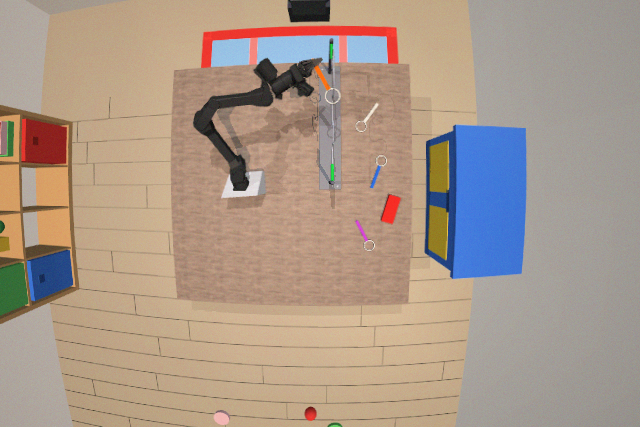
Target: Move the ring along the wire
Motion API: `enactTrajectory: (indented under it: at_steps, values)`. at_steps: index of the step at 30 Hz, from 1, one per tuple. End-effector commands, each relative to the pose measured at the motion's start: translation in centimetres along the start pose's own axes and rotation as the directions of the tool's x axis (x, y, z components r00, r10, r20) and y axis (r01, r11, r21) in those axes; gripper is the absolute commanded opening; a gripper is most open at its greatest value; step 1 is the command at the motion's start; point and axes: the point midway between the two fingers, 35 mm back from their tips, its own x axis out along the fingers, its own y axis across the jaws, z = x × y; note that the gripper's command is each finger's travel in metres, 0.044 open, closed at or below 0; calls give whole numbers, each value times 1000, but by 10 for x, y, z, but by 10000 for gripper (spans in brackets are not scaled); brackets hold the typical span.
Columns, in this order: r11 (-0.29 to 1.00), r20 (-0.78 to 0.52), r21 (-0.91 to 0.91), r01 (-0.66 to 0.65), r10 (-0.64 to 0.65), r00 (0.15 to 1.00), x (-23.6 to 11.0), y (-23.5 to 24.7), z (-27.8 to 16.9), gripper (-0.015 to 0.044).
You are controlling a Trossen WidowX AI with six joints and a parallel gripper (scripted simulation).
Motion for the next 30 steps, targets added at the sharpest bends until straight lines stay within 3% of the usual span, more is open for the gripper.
enactTrajectory:
  at_steps: [1,16,30]
  values:
    - [999,-5,-32,9,-9,1000,-1,-7,-1,-150]
    - [957,-17,-258,131,-141,990,-9,-49,5,-150]
    - [808,12,-526,265,-304,952,-26,-93,26,-150]
